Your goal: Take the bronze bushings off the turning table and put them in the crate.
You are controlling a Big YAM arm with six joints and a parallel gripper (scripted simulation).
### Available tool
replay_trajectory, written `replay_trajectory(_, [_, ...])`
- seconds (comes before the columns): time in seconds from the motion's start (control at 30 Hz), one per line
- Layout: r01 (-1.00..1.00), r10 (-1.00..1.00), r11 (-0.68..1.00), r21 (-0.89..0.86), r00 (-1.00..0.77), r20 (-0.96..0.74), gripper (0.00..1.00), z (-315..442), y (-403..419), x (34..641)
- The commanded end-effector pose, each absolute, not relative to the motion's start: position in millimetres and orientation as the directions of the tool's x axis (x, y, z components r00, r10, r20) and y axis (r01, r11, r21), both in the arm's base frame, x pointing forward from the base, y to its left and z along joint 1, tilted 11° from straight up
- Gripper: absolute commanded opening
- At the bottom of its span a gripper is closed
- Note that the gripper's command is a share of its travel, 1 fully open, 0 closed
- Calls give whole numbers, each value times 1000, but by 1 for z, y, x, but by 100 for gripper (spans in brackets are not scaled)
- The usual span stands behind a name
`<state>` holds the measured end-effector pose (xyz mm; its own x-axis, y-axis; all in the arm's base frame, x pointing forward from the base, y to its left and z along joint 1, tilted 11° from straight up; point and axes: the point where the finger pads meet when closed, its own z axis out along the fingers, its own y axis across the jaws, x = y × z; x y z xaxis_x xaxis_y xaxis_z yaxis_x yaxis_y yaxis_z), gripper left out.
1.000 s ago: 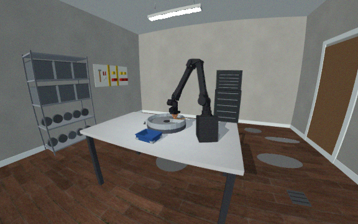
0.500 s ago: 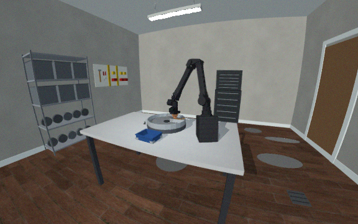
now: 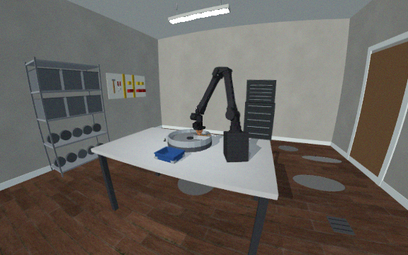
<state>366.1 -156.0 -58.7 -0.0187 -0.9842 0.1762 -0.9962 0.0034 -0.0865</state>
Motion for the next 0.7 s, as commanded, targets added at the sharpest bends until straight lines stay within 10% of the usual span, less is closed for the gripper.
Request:
replay_trajectory(0.0, [-998, -985, -1, -69, -11, 174, 0, -59, -156, 360])
replay_trajectory(0.67, [-991, -981, -2, -132, -24, 191, 0, 2, -150, 382])
